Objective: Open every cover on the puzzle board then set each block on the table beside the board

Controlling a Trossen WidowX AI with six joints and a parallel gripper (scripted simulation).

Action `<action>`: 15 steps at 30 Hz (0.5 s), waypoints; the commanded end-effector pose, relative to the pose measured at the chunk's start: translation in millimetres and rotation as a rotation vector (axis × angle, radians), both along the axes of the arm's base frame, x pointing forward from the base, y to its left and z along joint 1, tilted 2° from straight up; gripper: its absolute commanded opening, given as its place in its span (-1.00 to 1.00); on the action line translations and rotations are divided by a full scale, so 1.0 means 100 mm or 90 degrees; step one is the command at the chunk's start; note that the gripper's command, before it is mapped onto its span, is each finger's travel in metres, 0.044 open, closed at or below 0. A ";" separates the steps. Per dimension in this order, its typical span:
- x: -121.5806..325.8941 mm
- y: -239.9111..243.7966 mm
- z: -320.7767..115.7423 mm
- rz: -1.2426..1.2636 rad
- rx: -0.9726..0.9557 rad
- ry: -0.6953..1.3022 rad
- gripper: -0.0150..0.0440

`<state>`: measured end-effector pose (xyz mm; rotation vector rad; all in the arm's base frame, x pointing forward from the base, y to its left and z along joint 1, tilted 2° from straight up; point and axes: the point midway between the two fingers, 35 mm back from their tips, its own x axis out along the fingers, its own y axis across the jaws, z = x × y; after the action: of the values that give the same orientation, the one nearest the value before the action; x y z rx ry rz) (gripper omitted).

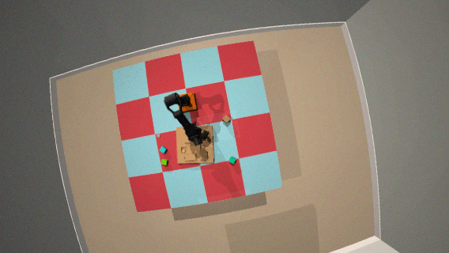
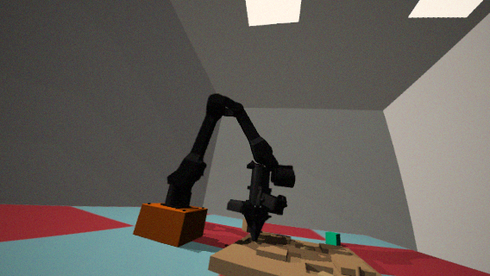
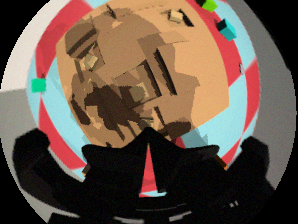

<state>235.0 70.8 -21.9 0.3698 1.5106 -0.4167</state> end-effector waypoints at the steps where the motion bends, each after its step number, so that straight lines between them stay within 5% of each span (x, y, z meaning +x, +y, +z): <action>1: 0.04 0.01 0.06 -0.005 0.002 -0.003 -0.49; 15: 0.06 0.01 0.11 -0.011 0.002 -0.001 -0.49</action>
<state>240.0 71.0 -11.7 0.3802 1.5084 -0.4267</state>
